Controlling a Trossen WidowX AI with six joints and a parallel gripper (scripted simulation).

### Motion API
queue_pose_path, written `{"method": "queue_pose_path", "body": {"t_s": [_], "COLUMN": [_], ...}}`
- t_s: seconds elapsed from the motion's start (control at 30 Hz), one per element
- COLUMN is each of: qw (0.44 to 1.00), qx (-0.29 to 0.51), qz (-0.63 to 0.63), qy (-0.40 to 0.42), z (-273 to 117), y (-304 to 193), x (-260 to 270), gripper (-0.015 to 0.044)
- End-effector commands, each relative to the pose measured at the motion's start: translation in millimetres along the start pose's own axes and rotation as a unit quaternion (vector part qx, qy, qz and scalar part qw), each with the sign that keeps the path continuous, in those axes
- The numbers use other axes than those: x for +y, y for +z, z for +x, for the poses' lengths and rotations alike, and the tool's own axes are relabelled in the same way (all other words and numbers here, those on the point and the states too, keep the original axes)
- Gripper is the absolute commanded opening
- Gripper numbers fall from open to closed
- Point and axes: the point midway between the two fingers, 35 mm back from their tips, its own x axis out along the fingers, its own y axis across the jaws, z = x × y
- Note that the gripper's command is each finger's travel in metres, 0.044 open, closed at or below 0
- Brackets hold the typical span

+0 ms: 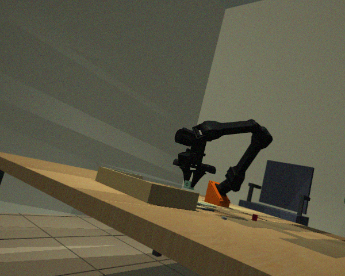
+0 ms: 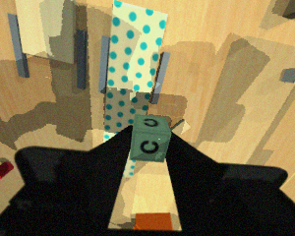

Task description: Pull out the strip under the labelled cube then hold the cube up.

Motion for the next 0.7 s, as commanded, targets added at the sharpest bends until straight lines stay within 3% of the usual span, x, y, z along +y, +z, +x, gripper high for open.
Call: {"method": "queue_pose_path", "body": {"t_s": [0.0,0.17,0.4,0.67], "qw": [1.0,1.0,1.0,1.0], "qx": [0.0,0.001,0.001,0.001], "qz": [-0.002,-0.002,-0.001,-0.001], "qy": [-0.003,-0.003,-0.003,-0.003], "z": [0.3,0.0,-34.1,-35.1], "y": [-13.4,-22.4,-22.4,-22.4], "x": [-3.0,-4.5,-4.6,-4.6], "gripper": [0.0,0.0,0.0,0.0]}}
